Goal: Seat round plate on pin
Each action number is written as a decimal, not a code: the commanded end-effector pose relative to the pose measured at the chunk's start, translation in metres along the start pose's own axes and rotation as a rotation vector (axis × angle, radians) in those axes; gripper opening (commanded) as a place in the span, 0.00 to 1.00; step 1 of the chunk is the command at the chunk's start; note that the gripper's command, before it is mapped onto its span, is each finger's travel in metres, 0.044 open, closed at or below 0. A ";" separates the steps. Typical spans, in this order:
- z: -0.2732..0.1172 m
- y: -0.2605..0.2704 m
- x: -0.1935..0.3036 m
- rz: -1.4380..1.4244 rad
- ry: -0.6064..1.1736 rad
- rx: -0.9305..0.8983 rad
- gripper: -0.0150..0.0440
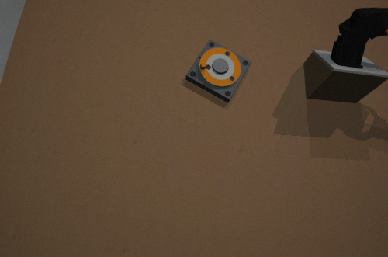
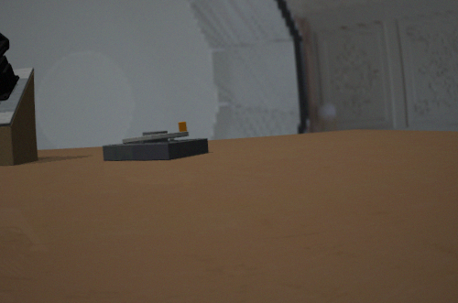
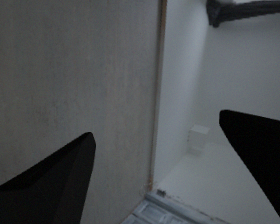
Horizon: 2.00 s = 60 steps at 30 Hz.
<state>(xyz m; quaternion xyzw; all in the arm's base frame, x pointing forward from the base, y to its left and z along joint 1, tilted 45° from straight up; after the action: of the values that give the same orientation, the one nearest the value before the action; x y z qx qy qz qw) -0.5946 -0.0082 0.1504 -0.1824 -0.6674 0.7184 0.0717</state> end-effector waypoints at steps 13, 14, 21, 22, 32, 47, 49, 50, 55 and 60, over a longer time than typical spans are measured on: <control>-0.191 -0.002 0.049 0.313 0.500 0.125 0.35; -0.209 -0.001 0.050 0.348 0.547 0.143 0.31; -0.330 0.005 0.046 0.527 0.892 0.285 0.25; -0.346 0.008 0.043 0.561 0.934 0.308 0.25; -0.504 0.038 -0.014 0.882 1.352 0.590 0.25; -0.672 0.111 -0.186 1.331 1.899 1.162 0.25; -0.683 0.117 -0.206 1.364 1.943 1.225 0.25; -0.689 0.122 -0.219 1.386 1.971 1.268 0.25; -0.718 0.151 -0.308 1.520 2.143 1.564 0.25; -0.727 0.176 -0.389 1.622 2.273 1.851 0.25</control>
<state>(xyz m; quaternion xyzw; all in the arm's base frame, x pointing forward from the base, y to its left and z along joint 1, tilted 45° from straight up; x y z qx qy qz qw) 0.0021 0.5346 0.0166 0.7854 -0.5281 -0.2497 -0.2047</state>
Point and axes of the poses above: the point midway between the two fingers, 35 mm back from their tips, its own z axis out along the fingers, its own y axis across the jaws, x = y × z, the point moved 5 cm from there along -z, back along the fingers, and after that the axes turned 3 degrees about -z, right-handed, at the moved point
